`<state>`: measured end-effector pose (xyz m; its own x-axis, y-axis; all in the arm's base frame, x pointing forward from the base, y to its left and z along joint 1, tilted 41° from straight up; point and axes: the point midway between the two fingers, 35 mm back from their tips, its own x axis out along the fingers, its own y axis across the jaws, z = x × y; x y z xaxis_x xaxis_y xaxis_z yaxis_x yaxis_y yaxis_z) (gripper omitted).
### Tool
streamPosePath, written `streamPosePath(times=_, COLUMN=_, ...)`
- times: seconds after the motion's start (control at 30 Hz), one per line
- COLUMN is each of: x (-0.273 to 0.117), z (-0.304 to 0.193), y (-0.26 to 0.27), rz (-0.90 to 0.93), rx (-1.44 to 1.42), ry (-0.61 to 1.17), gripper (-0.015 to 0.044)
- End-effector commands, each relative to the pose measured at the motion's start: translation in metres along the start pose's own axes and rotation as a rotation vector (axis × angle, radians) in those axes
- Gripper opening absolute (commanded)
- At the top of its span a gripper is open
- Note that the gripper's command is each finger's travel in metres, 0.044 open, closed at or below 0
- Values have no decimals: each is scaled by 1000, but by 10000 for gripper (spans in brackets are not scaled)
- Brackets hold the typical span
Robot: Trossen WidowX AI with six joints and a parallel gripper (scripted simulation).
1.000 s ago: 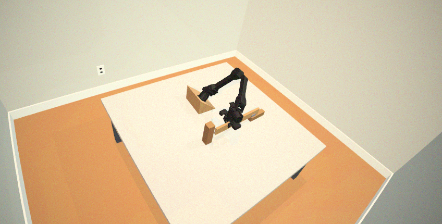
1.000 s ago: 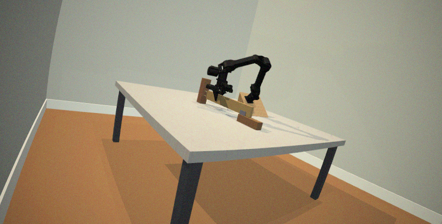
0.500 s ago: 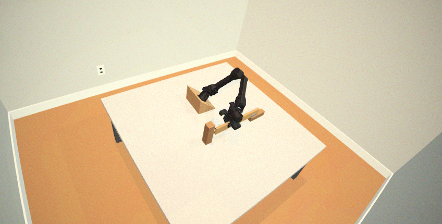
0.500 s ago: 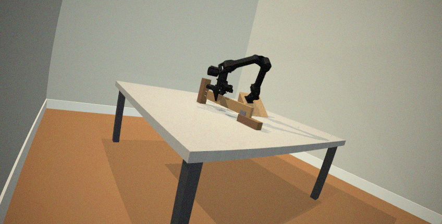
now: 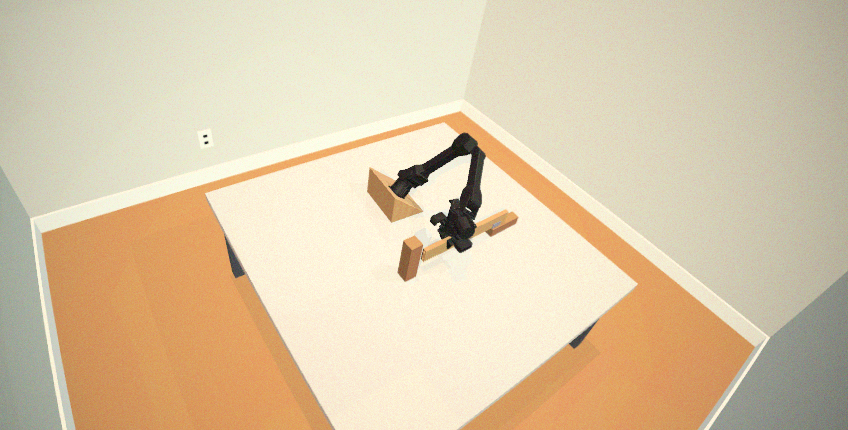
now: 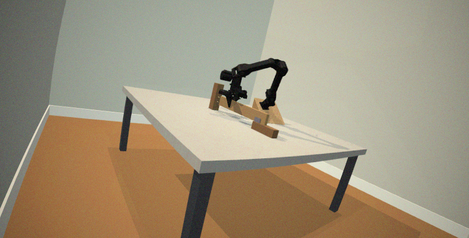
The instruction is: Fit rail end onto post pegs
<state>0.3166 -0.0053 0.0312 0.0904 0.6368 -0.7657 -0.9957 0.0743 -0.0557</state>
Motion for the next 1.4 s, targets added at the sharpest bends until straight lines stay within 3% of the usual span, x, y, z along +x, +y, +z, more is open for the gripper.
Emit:
streamPosePath(times=0.0, x=-2, z=2, y=-1, rz=-11, rx=1, ry=-6, gripper=0)
streamPosePath(times=1.37, x=-2, z=3, y=0, rz=-11, rx=1, ry=-6, gripper=0)
